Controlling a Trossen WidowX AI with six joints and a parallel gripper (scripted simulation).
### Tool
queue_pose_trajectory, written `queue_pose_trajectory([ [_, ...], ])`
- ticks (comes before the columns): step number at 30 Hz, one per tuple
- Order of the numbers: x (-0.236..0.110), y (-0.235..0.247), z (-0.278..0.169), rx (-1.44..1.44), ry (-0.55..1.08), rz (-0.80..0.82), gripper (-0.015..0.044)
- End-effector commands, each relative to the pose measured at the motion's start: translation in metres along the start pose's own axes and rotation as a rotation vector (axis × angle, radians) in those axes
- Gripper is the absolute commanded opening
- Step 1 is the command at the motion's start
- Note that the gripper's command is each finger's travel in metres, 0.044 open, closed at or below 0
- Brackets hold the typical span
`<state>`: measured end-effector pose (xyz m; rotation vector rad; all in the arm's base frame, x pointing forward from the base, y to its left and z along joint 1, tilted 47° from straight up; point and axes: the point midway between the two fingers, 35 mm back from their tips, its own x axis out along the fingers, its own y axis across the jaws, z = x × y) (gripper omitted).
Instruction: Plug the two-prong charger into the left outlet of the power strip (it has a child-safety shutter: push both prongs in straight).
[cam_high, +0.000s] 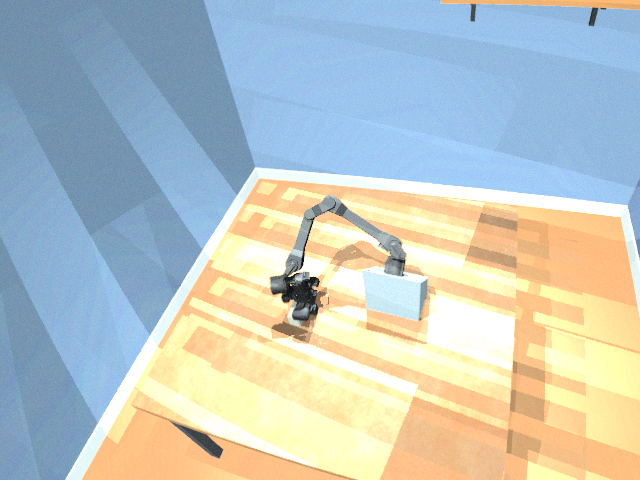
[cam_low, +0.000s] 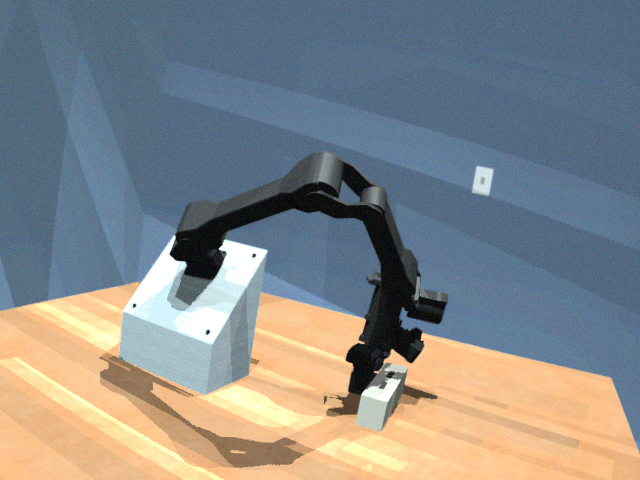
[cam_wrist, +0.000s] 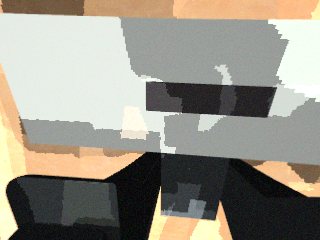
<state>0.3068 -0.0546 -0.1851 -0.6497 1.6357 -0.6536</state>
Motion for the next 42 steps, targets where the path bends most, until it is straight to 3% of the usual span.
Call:
queue_pose_trajectory([
  [1,-0.0003,0.0001,0.0011,0.003,-0.002,0.002,0.0],
  [4,-0.0003,0.0001,0.0011,0.003,-0.002,0.002,0.0],
  [21,-0.0002,0.0001,0.001,0.003,-0.002,0.002,0.044],
  [42,0.0003,0.0003,-0.0046,0.012,-0.011,0.003,0.044],
])
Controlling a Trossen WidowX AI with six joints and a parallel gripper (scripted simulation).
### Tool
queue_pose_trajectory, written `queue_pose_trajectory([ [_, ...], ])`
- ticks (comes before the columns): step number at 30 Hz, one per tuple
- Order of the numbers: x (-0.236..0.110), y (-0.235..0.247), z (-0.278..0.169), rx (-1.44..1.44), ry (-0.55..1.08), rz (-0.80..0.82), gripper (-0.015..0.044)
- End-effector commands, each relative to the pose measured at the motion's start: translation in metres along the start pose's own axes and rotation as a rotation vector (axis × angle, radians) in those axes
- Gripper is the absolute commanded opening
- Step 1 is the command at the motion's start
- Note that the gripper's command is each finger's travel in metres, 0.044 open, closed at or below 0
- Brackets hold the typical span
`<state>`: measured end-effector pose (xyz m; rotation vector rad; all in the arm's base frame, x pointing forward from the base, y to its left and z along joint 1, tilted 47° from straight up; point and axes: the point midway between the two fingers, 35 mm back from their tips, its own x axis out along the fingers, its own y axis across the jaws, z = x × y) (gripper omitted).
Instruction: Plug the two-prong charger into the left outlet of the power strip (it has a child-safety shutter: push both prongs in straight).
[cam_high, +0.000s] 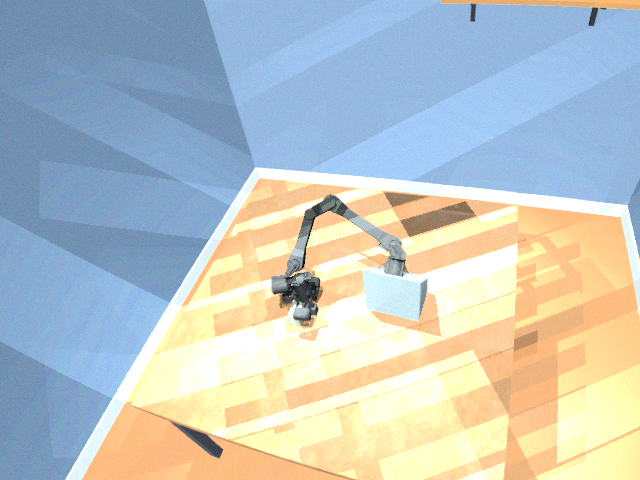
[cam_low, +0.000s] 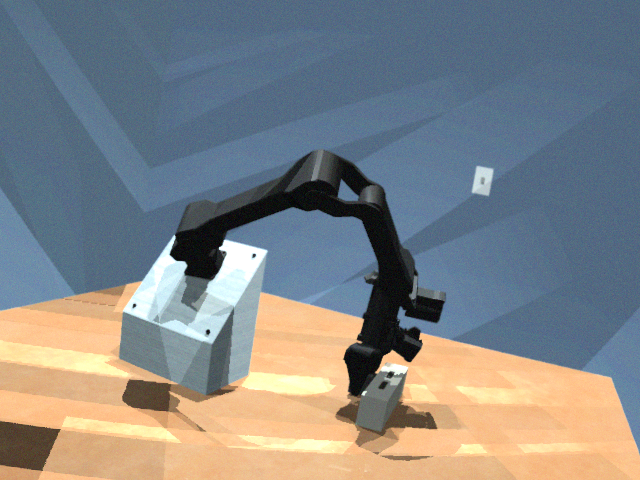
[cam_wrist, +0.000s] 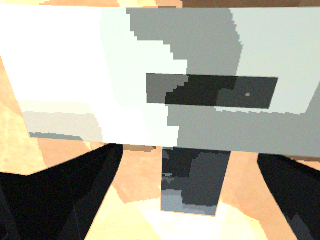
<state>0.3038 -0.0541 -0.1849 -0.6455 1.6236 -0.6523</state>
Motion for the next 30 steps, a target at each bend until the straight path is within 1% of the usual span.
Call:
queue_pose_trajectory([
  [1,0.0,0.0,-0.002,0.006,0.0,0.001,0.044],
  [30,0.001,0.0,-0.013,0.015,-0.01,0.002,0.044],
])
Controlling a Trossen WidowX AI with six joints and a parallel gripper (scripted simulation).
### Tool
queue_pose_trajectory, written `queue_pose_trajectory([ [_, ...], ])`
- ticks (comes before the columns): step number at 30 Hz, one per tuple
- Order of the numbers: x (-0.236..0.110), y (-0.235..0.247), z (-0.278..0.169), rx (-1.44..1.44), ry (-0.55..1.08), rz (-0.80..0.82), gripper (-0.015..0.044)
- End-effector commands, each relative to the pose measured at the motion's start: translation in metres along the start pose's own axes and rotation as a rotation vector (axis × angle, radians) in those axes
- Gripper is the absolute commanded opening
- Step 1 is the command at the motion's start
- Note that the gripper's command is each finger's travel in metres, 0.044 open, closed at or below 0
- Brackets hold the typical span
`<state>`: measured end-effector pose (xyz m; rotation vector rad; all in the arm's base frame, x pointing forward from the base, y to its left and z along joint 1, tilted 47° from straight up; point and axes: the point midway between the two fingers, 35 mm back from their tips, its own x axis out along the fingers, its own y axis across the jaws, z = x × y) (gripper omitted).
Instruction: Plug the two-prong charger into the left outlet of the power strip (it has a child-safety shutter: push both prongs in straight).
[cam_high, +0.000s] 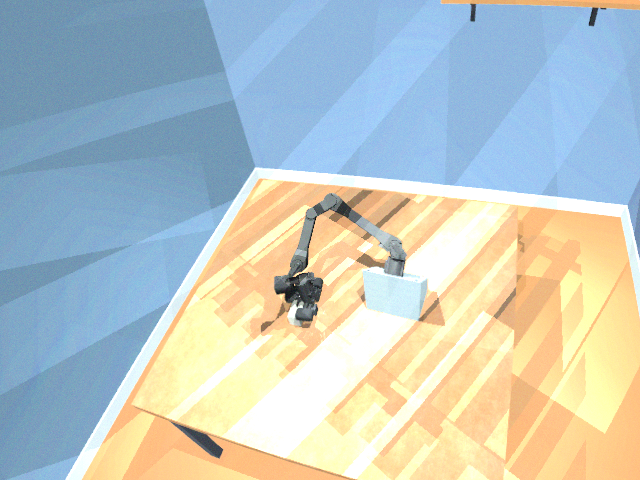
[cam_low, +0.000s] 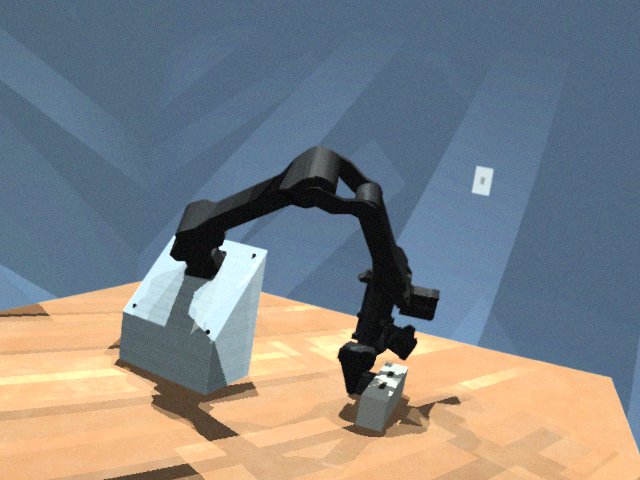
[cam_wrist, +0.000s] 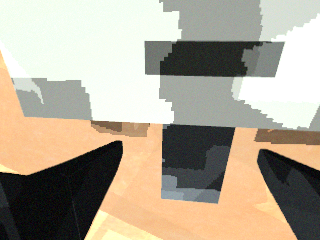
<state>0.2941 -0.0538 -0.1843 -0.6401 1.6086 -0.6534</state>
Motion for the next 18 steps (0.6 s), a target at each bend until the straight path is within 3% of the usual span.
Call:
queue_pose_trajectory([
  [1,0.001,0.0,-0.005,0.005,0.002,0.001,0.044],
  [18,0.002,0.001,-0.024,0.004,0.003,0.001,0.044],
])
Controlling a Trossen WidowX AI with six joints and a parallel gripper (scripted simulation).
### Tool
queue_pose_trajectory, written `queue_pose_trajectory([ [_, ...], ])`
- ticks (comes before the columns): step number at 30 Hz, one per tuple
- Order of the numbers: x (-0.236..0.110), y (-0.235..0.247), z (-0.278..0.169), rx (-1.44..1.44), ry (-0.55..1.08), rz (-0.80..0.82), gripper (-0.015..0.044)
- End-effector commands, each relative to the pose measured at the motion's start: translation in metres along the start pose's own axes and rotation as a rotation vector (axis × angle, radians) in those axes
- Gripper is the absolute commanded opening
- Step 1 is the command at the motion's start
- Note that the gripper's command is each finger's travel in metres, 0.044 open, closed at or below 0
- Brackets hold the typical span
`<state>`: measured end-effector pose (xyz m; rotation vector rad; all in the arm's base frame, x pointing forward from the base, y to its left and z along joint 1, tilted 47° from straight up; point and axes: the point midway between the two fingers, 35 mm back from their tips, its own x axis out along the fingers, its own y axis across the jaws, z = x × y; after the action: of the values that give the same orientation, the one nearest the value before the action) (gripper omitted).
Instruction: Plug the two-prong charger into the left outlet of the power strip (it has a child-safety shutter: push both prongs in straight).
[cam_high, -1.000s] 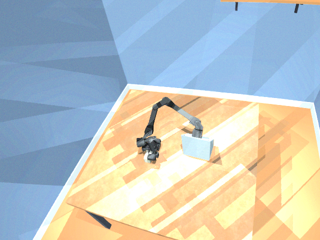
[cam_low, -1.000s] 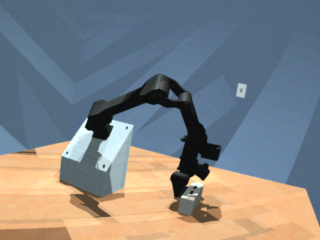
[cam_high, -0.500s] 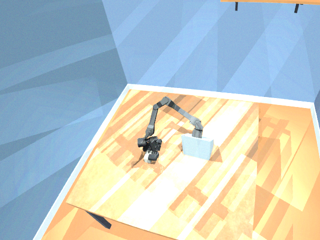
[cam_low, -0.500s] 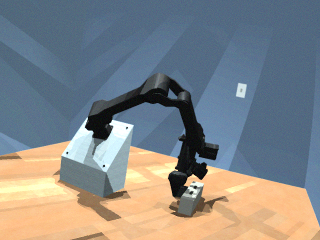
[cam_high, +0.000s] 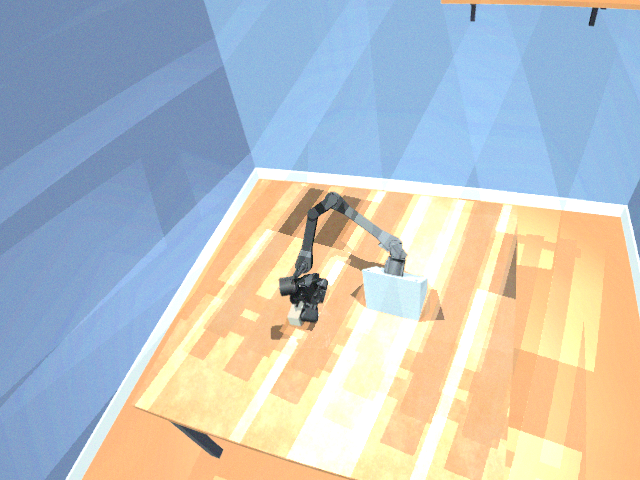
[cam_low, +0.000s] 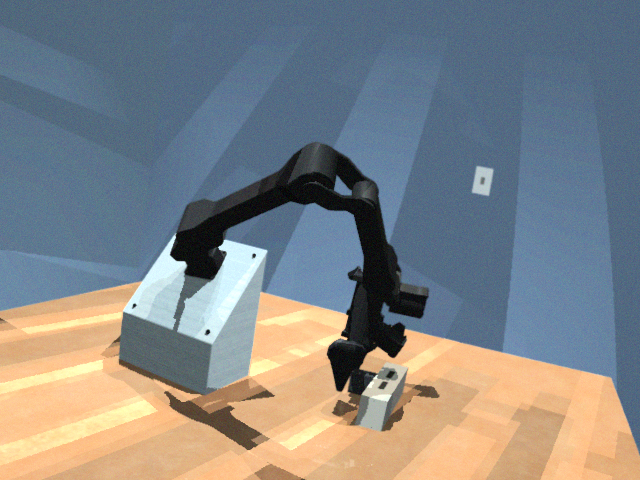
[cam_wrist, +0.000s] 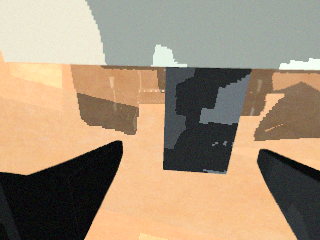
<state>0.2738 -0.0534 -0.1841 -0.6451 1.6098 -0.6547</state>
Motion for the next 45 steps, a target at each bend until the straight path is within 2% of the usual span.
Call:
queue_pose_trajectory([
  [1,0.0,0.0,-0.005,0.007,0.002,0.005,0.044],
  [29,0.002,0.0,-0.037,0.006,0.003,0.005,0.044],
  [31,-0.004,0.0,-0.032,0.014,-0.049,-0.012,0.044],
  [38,-0.079,0.002,-0.033,0.202,-0.552,-0.044,0.044],
  [40,-0.087,0.001,-0.035,0.223,-0.6,-0.038,0.044],
  [45,-0.087,0.001,-0.035,0.223,-0.6,-0.038,0.044],
])
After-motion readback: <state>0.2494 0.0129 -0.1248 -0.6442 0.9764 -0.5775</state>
